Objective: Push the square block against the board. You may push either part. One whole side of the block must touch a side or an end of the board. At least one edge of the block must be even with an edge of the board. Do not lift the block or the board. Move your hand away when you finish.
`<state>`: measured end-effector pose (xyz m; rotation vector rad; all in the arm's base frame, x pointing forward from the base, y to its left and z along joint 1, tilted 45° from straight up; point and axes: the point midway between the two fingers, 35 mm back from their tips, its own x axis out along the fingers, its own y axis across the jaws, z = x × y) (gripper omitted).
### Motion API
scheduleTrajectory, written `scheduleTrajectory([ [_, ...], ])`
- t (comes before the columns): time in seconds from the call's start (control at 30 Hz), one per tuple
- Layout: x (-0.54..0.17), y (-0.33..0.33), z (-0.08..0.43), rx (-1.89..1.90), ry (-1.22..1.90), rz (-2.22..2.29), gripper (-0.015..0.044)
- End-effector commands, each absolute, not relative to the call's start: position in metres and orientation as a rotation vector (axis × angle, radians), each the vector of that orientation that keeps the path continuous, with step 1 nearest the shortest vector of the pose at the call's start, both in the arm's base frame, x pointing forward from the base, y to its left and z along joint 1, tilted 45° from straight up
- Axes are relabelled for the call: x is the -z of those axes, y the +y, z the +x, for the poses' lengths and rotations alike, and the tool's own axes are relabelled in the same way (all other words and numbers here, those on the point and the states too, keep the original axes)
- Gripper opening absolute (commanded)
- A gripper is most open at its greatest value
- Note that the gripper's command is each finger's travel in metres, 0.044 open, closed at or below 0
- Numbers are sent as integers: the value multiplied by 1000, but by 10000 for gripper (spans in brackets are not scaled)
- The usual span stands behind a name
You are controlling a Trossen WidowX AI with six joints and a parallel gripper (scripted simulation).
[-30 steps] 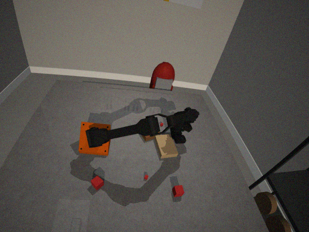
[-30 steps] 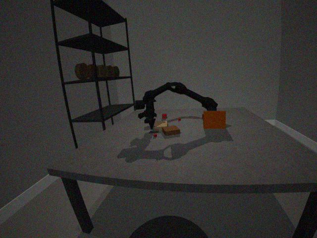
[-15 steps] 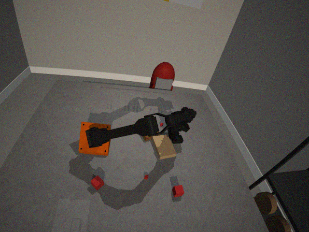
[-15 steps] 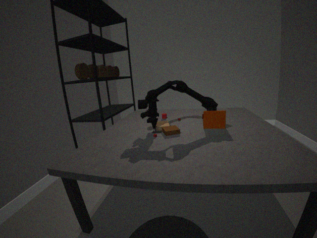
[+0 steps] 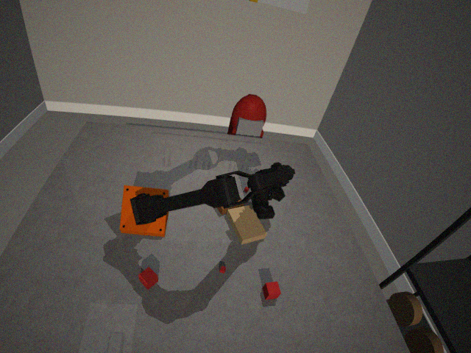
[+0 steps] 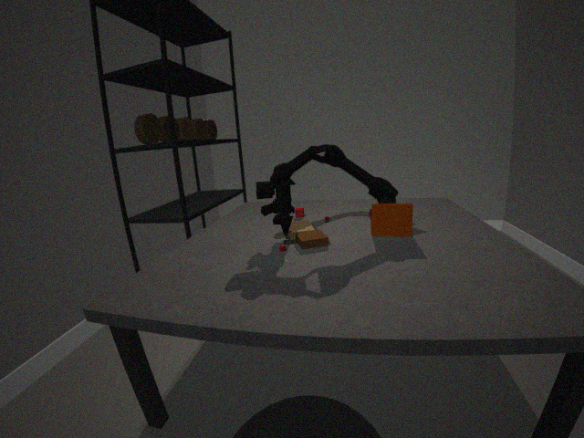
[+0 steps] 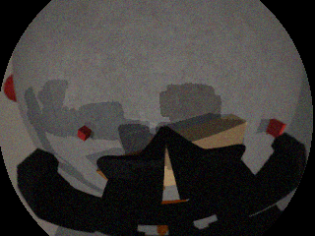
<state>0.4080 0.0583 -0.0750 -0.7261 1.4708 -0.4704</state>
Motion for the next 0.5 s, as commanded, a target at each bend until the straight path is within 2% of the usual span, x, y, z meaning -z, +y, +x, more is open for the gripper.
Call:
scheduleTrajectory([
  [0.0, 77, 54, 398, 474, 1489, -727, 0],
  [0.47, 74, 48, 379, 474, 1490, -727, 0],
])
